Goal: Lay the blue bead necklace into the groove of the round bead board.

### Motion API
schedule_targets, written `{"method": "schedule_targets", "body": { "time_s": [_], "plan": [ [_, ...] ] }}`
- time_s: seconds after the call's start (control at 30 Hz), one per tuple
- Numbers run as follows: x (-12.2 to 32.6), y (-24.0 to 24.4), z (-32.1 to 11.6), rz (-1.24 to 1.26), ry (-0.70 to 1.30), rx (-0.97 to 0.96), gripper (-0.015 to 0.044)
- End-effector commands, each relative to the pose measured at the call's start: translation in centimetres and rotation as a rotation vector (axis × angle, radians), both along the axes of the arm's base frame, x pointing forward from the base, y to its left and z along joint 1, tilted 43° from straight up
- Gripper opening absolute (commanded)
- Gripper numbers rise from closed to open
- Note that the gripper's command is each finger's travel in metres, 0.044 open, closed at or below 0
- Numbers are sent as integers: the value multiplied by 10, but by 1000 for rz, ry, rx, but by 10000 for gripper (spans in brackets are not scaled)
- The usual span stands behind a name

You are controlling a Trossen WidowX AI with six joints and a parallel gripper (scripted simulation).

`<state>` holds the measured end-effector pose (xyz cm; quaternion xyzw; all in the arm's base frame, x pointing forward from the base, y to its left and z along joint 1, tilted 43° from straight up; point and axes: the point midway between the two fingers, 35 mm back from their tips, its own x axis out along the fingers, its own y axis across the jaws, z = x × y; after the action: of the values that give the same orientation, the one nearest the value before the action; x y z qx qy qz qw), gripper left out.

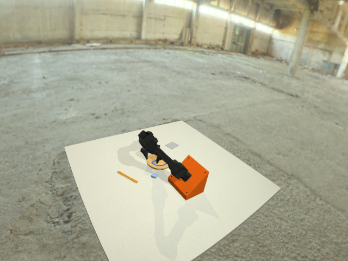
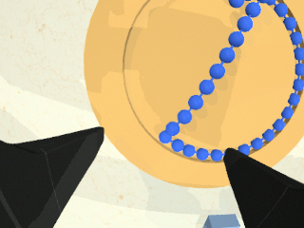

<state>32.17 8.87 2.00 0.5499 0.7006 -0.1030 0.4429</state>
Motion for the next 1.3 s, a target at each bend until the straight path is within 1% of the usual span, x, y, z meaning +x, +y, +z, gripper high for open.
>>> {"method": "schedule_targets", "body": {
  "time_s": [0.0, 0.37, 0.43, 0.53, 0.6, 0.77, 1.0, 1.07, 1.27],
  "plan": [
    [0, 0, 1, 3, -4, 1, 440],
    [0, 0, 1, 3, -4, 1, 440],
    [1, -4, 3, -40, 36, 0, 387],
    [3, -22, 12, -234, 215, -2, 309],
    [4, -29, 16, -320, 294, -2, 256],
    [4, -30, 17, -330, 304, -2, 125],
    [4, -19, 5, -330, 304, -1, 120],
    [7, -25, 12, -333, 286, 1, 120],
    [7, -21, 8, -332, 289, 0, 120]
  ]
}}
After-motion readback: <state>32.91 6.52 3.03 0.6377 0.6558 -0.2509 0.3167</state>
